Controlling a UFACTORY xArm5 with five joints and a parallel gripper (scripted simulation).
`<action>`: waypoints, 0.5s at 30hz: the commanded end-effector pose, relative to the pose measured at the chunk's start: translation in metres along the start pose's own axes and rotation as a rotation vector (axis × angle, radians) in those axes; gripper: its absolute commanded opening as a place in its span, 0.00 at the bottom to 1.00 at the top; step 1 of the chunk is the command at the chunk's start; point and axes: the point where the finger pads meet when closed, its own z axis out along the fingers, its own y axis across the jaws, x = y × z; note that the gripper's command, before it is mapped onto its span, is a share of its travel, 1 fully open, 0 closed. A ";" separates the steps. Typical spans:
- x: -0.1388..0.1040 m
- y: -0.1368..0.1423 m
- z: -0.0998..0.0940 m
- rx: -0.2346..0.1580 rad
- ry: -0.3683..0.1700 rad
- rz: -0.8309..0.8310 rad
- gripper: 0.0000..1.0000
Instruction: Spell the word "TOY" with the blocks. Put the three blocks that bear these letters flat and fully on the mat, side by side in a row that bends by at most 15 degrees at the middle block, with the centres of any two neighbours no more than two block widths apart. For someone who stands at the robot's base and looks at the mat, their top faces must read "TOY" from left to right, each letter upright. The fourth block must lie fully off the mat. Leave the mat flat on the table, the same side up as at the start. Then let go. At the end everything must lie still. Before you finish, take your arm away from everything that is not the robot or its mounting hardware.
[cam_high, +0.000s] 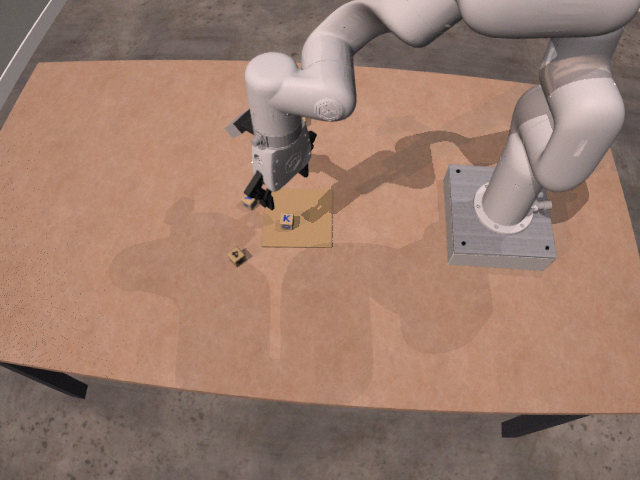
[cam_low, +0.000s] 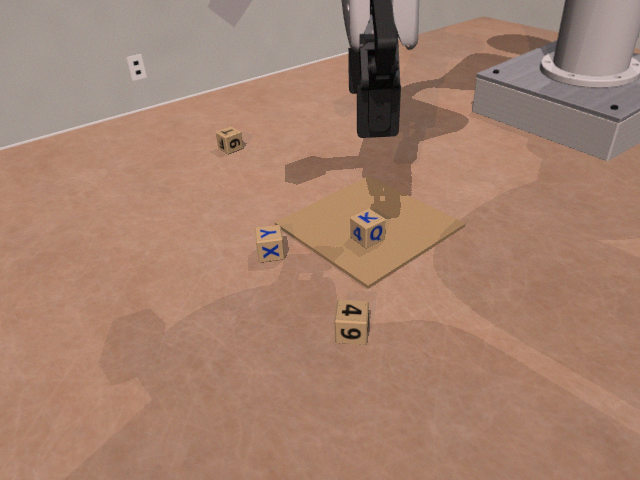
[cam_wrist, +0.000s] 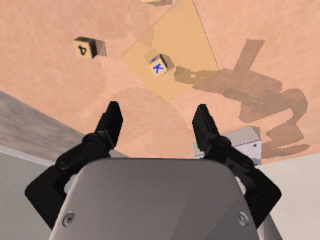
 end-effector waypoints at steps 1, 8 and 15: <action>0.001 -0.001 0.001 0.003 0.002 0.139 1.00; 0.001 -0.001 0.005 0.003 0.002 0.376 1.00; 0.001 -0.001 0.008 0.003 0.002 0.574 1.00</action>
